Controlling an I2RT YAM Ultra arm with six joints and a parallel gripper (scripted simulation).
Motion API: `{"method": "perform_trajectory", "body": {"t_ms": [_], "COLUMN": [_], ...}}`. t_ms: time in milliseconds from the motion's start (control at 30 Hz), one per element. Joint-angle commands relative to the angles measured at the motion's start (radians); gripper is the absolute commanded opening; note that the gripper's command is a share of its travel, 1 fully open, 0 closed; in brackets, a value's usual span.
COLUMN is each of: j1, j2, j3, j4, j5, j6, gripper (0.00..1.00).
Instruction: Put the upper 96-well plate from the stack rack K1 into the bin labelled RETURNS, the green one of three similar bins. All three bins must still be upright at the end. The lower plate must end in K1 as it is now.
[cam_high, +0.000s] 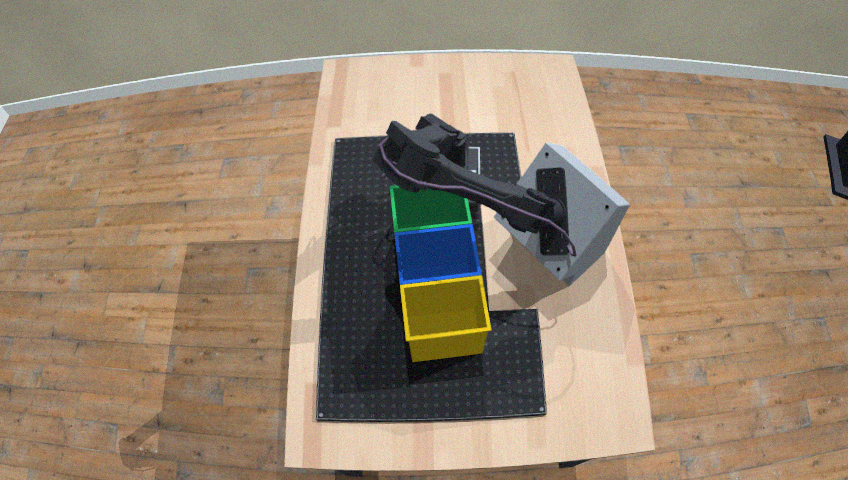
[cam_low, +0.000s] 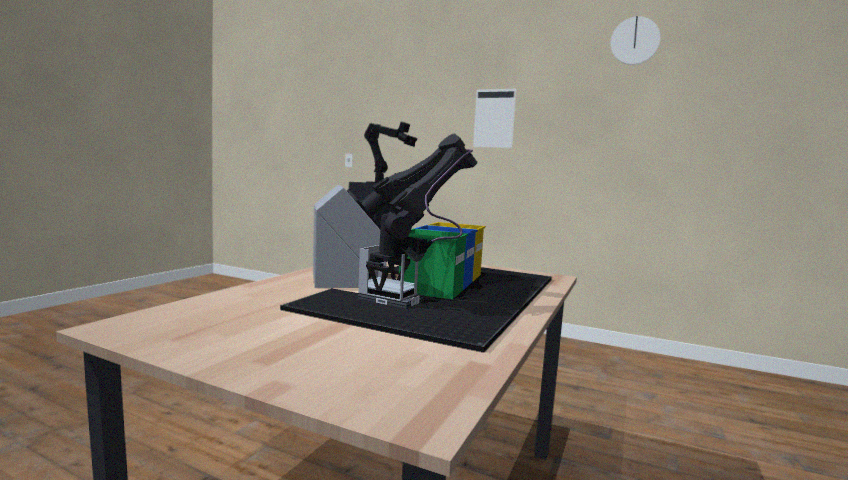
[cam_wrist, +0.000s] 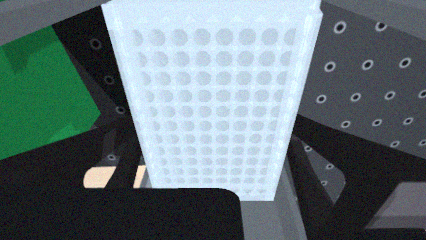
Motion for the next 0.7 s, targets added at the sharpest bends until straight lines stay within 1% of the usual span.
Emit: {"method": "perform_trajectory", "body": {"t_ms": [0,67,667], "j1": [-0.042,-0.05,-0.115], "j2": [-0.046,-0.054,-0.111], "j3": [0.012,0.025,0.045], "j4": [-0.041,-0.057,-0.201], "j5": [-0.022,-0.022,-0.023], "j6": [-0.025,-0.036,-0.13], "gripper": [0.0,0.0,0.0]}}
